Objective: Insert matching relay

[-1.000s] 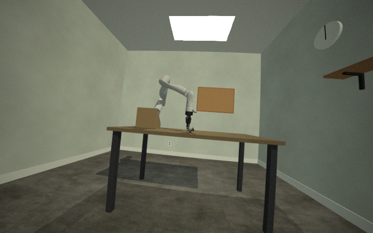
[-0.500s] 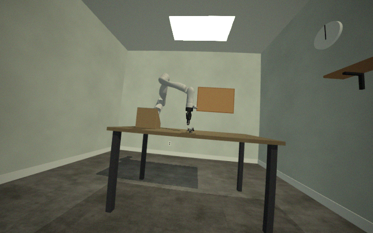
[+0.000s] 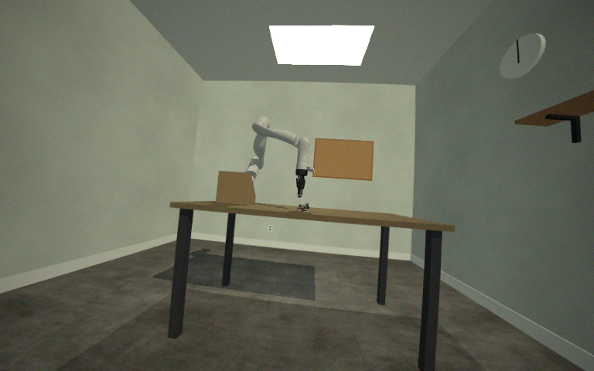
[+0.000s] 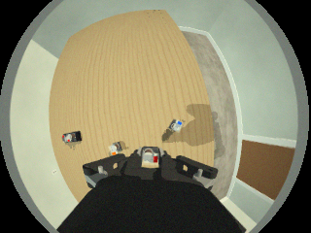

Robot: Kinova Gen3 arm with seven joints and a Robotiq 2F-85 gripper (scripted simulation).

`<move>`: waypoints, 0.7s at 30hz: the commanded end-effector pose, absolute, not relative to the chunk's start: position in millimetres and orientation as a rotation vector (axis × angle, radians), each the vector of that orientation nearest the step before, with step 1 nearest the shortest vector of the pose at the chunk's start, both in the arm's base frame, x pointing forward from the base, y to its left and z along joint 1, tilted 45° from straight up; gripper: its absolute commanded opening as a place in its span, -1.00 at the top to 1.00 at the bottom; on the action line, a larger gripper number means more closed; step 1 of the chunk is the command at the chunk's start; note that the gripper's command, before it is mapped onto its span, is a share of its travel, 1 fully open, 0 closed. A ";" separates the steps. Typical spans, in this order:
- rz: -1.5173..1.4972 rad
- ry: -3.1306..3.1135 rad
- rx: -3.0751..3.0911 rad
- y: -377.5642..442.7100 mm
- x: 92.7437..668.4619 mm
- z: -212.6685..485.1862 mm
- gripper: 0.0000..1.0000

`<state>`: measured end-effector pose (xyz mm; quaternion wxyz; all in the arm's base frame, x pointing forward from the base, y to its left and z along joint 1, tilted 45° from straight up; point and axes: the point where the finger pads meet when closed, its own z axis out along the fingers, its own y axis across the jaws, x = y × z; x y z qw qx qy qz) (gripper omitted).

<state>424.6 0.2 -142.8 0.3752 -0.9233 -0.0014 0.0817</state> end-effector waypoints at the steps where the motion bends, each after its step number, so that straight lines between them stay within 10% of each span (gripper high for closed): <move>1: 0.208 -0.009 -2.363 1.3 426.1 -135.6 1.00; 21: 0.175 0.003 -2.385 117.8 457.4 -14.6 1.00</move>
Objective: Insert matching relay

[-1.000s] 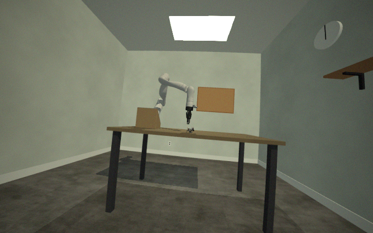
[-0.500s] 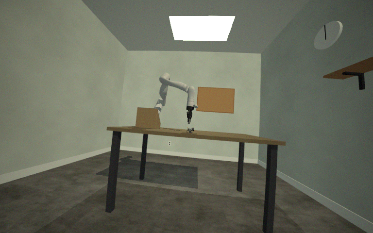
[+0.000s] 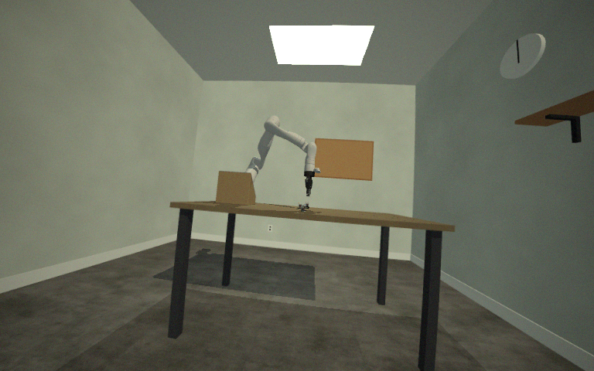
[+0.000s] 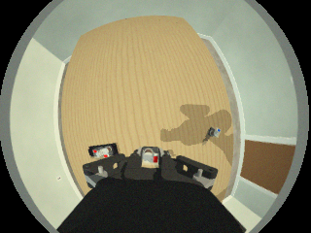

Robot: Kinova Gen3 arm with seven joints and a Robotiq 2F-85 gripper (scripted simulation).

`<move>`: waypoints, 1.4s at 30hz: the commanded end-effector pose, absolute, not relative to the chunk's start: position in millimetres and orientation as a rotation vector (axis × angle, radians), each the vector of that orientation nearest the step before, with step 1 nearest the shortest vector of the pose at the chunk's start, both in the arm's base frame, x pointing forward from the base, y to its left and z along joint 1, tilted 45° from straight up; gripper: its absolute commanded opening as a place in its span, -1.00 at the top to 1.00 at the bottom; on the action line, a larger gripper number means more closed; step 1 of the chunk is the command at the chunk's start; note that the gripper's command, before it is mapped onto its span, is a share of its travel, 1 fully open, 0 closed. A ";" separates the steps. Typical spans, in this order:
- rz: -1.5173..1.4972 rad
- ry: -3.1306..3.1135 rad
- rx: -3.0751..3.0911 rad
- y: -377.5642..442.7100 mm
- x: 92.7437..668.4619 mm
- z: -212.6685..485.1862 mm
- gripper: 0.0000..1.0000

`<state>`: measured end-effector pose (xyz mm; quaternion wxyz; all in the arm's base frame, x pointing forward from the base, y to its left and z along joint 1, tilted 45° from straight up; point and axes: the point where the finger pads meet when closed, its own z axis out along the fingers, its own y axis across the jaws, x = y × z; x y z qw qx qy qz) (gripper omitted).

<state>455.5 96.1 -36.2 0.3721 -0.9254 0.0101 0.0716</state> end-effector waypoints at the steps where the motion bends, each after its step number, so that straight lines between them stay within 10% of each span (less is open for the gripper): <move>1: 0.174 0.003 -2.386 125.4 457.1 -7.0 1.00; 42: 0.208 -0.002 -2.361 236.1 416.7 89.3 1.00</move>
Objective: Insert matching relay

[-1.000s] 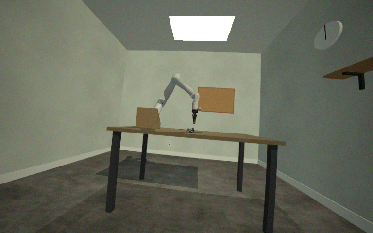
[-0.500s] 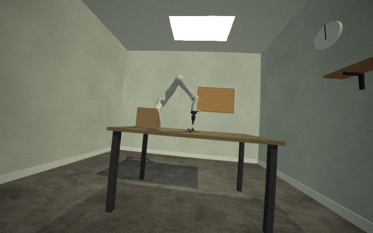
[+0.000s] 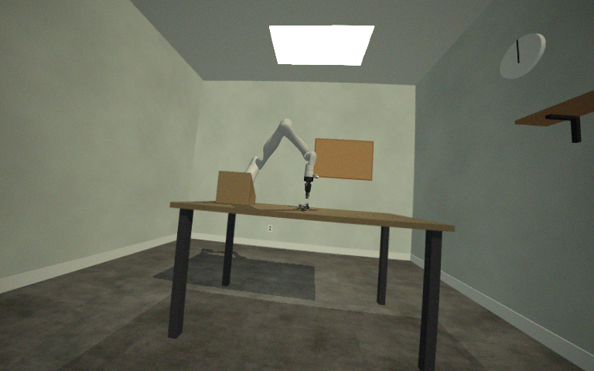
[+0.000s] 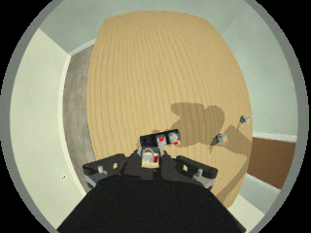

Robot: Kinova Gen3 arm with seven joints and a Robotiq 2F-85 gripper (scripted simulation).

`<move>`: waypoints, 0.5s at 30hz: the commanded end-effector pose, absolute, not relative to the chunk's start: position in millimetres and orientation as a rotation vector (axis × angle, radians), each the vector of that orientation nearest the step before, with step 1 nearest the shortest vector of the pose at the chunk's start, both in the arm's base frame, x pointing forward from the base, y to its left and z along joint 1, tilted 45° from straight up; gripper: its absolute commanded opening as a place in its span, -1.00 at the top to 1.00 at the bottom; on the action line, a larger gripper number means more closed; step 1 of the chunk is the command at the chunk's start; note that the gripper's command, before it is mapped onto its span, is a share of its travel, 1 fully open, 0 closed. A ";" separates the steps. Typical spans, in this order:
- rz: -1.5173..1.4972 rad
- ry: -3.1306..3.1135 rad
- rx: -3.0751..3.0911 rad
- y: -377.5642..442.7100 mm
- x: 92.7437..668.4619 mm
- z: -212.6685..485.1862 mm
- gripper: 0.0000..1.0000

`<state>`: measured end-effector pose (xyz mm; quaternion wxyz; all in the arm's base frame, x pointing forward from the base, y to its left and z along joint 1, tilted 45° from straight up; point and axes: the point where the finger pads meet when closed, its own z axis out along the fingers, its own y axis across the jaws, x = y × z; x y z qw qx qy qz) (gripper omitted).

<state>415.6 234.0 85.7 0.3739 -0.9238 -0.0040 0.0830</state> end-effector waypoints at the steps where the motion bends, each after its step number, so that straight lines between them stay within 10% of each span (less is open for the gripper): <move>1: 0.209 0.004 -2.360 236.4 417.1 89.6 1.00; 15: 0.325 0.282 -2.351 236.1 418.1 90.3 1.00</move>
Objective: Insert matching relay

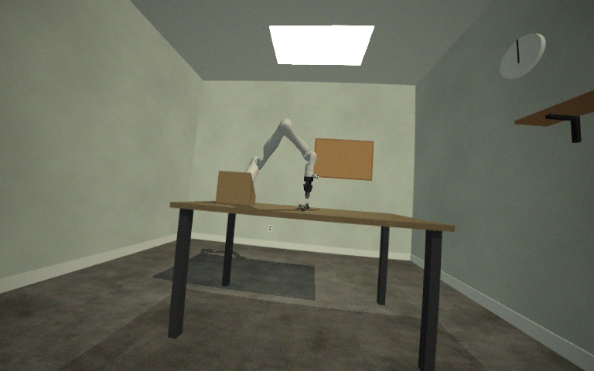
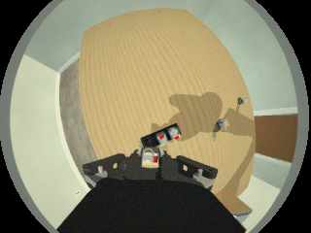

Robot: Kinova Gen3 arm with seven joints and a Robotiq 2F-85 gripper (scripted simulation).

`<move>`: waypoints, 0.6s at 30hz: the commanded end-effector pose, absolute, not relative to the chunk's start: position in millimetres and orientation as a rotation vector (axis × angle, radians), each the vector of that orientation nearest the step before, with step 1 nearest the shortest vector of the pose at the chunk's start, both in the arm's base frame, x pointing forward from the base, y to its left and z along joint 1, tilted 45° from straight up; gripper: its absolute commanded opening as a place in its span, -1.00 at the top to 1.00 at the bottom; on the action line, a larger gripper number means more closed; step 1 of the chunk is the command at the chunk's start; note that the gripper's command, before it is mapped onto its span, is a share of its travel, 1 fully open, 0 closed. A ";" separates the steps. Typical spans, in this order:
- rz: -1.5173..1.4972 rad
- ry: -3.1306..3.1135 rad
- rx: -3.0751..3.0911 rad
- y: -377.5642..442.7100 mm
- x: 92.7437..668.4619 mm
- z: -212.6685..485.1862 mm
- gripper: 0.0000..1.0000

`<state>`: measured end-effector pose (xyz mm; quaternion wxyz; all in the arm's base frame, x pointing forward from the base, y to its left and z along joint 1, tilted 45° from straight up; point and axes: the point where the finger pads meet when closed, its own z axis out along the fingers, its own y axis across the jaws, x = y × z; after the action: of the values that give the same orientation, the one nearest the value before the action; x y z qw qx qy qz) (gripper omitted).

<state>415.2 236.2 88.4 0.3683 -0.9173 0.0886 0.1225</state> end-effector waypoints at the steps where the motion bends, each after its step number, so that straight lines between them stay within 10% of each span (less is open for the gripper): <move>1: 0.340 0.321 -2.349 236.1 418.2 90.3 1.00; 18: 0.627 1.047 -2.203 237.2 417.4 90.1 1.00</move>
<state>414.2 236.9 87.6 0.3143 -0.8453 0.3640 0.2327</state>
